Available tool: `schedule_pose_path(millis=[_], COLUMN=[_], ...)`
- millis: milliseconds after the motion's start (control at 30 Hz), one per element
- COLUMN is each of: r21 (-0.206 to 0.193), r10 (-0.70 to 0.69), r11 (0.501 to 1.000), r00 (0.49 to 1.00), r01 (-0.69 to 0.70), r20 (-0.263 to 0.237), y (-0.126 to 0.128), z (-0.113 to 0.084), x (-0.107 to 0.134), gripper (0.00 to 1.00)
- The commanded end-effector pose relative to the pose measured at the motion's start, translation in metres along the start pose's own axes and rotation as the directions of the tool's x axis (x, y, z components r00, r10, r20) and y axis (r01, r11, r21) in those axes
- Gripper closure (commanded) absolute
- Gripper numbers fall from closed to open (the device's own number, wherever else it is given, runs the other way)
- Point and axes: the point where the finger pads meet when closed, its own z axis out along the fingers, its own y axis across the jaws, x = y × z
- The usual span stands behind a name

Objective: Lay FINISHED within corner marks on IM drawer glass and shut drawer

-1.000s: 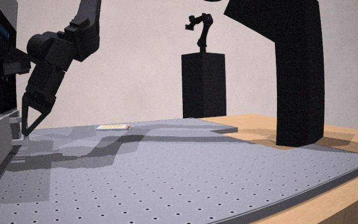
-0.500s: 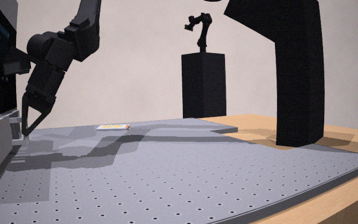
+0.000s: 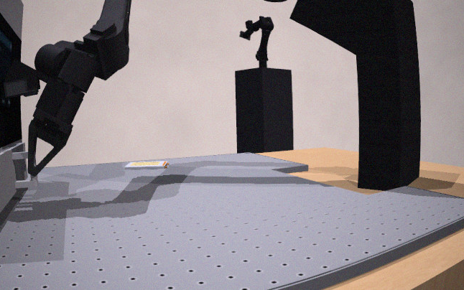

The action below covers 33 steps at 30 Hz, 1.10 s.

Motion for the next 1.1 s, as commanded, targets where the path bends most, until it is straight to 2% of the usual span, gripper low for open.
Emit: schedule_pose_path(millis=[0, 1067], r21=[-0.015, -0.015], r10=[-0.020, -0.023], r11=[1.000, 1.000], r00=[0.998, 0.997], r01=[0.019, 0.022], r20=[-0.067, -0.067], y=[0.0103, 0.0111], z=[0.0013, 0.0011], x=[0.0410, 0.0436], gripper=[0.92, 0.92])
